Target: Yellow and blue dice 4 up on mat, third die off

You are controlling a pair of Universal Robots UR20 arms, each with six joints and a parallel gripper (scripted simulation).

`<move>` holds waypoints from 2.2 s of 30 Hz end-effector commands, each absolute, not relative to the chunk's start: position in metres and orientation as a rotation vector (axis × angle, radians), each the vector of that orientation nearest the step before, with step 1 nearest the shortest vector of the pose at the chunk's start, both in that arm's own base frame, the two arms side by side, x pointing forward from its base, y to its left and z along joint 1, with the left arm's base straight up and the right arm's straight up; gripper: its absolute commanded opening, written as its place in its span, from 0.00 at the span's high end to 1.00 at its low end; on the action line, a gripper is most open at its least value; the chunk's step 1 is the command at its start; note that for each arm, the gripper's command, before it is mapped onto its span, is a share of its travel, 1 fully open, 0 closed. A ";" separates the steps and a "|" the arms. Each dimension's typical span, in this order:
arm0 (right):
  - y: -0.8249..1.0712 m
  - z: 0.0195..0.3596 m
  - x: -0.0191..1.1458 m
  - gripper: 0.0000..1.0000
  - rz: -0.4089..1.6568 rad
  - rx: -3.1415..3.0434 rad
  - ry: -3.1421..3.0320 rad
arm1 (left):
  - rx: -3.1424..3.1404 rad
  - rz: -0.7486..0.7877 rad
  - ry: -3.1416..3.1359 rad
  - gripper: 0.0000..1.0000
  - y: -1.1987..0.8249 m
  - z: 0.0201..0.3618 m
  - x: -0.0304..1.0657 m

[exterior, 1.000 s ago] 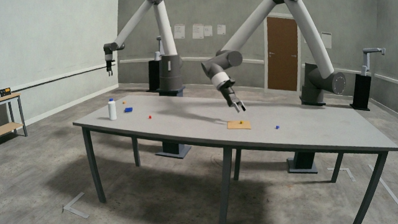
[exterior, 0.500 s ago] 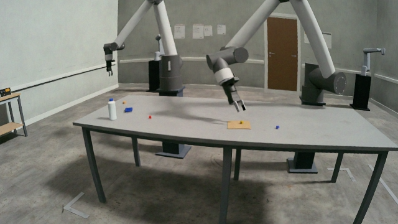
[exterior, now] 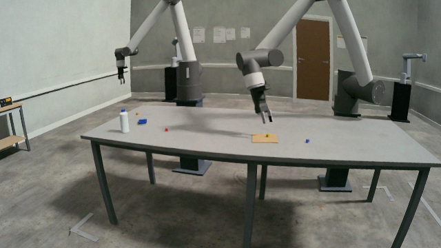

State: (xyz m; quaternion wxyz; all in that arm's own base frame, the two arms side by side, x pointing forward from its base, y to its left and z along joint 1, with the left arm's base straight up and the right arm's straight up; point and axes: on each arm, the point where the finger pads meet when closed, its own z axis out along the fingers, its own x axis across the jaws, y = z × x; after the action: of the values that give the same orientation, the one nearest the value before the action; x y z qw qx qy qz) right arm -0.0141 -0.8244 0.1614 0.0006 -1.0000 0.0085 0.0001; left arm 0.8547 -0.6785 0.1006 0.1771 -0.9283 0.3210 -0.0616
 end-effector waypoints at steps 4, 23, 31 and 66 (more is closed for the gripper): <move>-0.825 0.162 -0.014 0.00 0.000 -3.141 0.027 | -2.733 -0.124 0.947 0.07 -0.676 0.101 0.856; -0.825 0.162 -0.014 0.00 0.000 -3.141 0.027 | -2.968 0.000 1.029 0.00 -0.672 0.102 0.859; -0.825 0.162 -0.014 0.00 0.000 -3.141 0.027 | -2.968 0.000 1.029 0.00 -0.672 0.102 0.859; -0.825 0.162 -0.014 0.00 0.000 -3.141 0.027 | -2.452 0.000 1.964 0.00 -0.580 0.099 0.892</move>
State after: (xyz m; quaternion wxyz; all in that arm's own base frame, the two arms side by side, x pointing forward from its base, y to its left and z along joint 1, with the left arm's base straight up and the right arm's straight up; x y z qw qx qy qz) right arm -0.0141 -0.8244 0.1614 0.0006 -1.0000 0.0085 0.0001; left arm 0.8867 -0.5953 0.0985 0.0022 -0.8233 0.5676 0.0007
